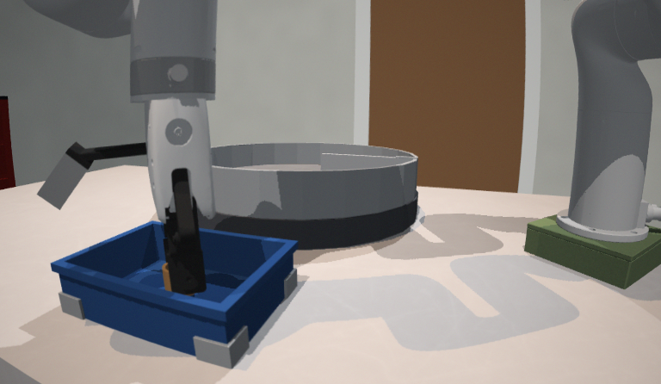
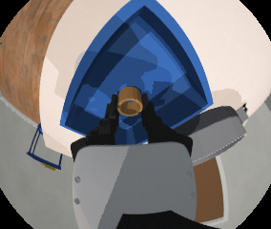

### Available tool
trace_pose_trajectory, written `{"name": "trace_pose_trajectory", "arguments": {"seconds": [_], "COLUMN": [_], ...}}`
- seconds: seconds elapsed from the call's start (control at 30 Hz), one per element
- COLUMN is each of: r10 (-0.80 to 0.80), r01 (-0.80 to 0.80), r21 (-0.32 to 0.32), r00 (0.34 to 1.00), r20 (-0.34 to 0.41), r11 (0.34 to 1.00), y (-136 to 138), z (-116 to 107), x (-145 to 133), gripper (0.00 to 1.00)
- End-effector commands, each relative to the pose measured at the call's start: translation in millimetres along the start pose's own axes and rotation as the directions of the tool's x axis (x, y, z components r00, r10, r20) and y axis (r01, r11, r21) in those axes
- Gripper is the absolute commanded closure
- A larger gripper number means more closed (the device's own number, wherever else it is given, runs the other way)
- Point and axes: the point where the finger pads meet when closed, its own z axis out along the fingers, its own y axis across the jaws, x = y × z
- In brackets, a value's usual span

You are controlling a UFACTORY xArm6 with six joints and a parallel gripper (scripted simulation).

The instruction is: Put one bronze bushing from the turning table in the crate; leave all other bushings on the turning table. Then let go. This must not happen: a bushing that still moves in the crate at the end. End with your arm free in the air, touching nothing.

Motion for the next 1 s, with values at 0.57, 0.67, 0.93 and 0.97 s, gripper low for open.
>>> {"name": "trace_pose_trajectory", "arguments": {"seconds": [0.57, 0.67, 0.93, 0.97], "r10": [0.0, 0.0, 0.0, 0.0], "r01": [0.0, 0.0, 0.0, 0.0], "r21": [-0.001, -0.001, -0.001, -0.001], "r00": [1.0, 1.0, 1.0, 1.0], "r20": [-0.004, -0.004, -0.004, -0.004], "r11": [1.0, 1.0, 1.0, 1.0], "y": [0.4, 0.5, 0.5, 0.5], "z": [2.4, 3.2, 4.0, 4.0], "x": [1.5, 1.5, 1.5, 1.5], "gripper": [1.0, 1.0, 1.0, 1.0]}}
